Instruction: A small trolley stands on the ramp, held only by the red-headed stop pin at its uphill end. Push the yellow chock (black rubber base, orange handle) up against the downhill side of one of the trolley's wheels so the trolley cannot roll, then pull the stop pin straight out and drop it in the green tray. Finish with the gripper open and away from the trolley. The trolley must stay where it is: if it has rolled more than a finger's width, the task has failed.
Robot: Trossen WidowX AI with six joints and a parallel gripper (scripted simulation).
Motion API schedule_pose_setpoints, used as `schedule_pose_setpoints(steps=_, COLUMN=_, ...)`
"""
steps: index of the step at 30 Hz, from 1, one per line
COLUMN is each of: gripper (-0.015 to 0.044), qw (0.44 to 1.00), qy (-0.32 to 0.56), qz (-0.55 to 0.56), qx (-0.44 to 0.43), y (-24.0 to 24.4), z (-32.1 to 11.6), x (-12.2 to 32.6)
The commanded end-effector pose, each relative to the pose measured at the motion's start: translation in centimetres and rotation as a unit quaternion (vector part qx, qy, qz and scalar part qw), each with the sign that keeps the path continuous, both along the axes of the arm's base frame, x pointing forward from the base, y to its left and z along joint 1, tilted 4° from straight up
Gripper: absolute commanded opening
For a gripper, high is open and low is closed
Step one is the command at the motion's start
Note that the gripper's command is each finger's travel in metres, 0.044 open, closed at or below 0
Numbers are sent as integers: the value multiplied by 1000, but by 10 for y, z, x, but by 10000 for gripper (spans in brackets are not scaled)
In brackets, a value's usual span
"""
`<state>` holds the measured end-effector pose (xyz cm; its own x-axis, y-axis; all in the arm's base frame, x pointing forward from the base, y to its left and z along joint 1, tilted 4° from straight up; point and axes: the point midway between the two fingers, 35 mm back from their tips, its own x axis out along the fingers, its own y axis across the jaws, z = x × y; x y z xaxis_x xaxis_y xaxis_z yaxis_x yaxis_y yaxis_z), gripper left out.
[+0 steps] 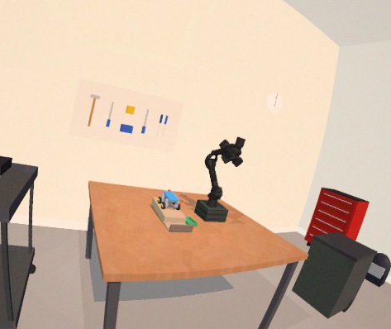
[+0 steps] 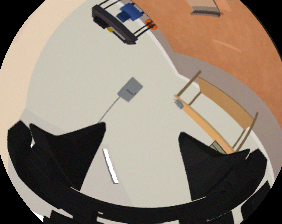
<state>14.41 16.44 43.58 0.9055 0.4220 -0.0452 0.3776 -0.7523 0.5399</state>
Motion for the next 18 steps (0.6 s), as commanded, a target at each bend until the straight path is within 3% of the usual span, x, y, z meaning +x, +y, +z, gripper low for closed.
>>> schedule_pose_setpoints(steps=1, gripper=374, qw=1000, qy=-1, qz=-1, qx=-4, y=0, z=-1, x=1)
schedule_pose_setpoints(steps=8, gripper=190, qw=984, qy=-41, qz=-27, qx=-174, y=2, z=-22, x=24)
schedule_pose_setpoints(steps=18, gripper=190, qw=893, qy=-64, qz=-43, qx=-443, y=-8, z=-59, x=66)
